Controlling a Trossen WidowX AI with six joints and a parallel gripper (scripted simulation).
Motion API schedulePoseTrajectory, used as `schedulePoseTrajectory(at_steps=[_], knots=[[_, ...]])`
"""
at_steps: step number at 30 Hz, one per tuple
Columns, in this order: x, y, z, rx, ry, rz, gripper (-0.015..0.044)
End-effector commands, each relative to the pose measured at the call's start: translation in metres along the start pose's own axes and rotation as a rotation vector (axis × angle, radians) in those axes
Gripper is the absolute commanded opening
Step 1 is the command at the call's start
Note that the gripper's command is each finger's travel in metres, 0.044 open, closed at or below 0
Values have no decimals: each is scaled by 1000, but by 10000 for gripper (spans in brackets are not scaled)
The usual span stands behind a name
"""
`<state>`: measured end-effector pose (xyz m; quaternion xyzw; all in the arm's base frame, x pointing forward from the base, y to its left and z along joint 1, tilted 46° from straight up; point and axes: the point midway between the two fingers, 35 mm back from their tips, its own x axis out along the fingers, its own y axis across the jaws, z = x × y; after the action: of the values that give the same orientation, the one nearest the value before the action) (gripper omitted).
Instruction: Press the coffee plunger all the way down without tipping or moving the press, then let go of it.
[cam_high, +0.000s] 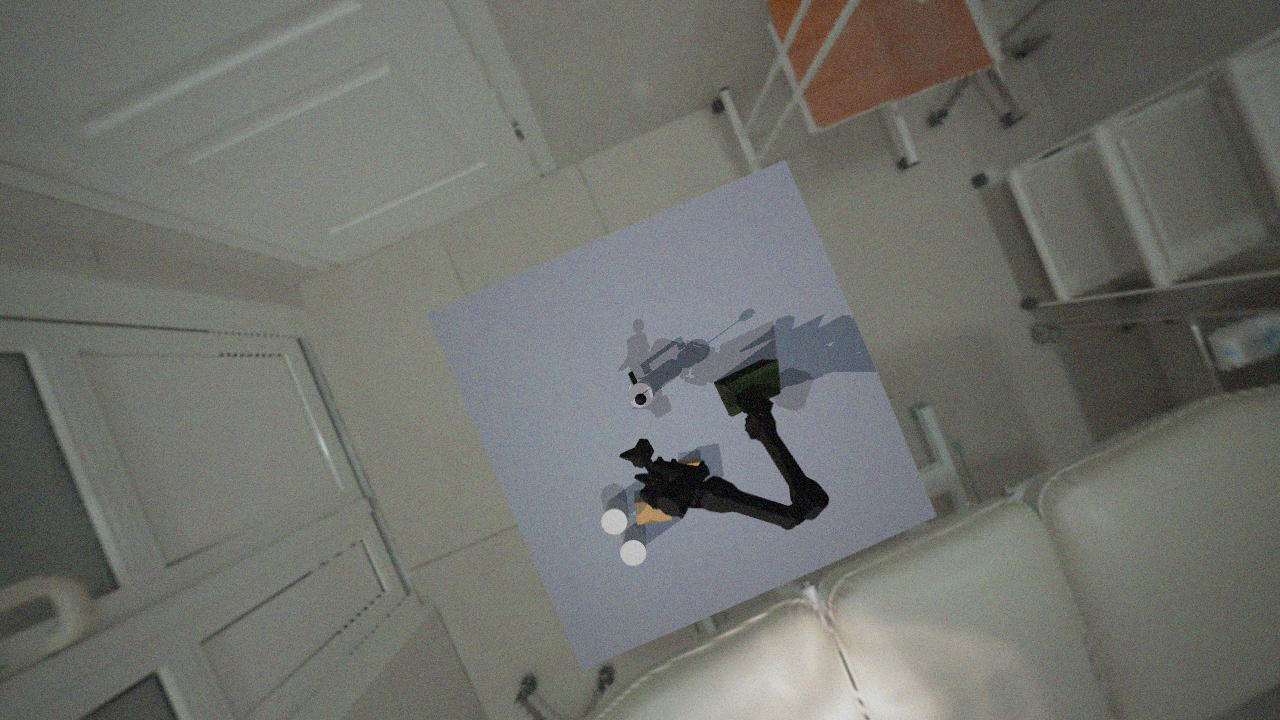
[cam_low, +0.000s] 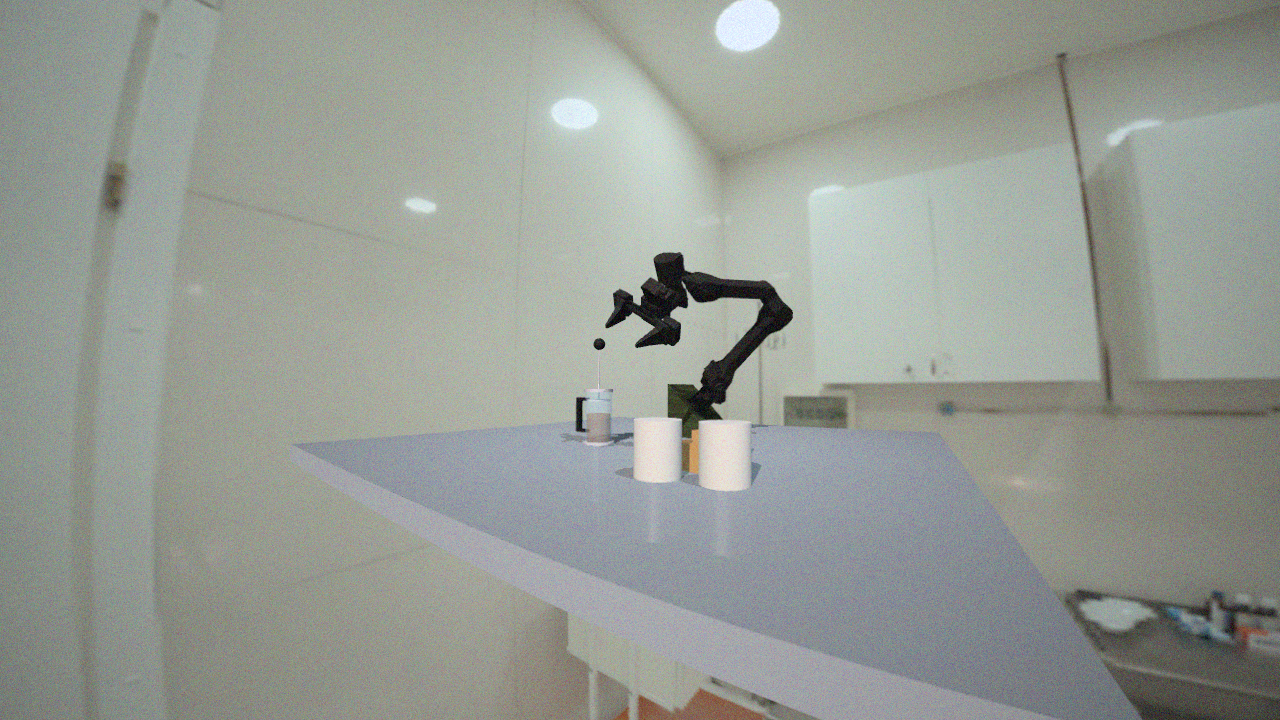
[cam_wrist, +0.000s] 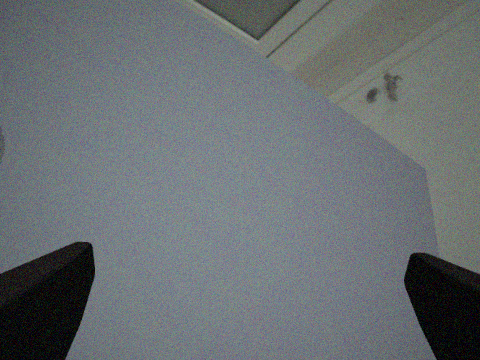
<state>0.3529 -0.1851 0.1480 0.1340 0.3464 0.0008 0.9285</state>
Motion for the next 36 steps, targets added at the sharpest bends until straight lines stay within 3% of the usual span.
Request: schedulePoseTrajectory(at_steps=[1, 12, 23, 36], knots=[[-21, -48, -24, 197, 6, -30, 440], [-103, -147, -100, 728, -99, -87, 440], [-67, -117, -136, 727, -103, -81, 440], [-53, -118, -135, 725, -103, -79, 440]])
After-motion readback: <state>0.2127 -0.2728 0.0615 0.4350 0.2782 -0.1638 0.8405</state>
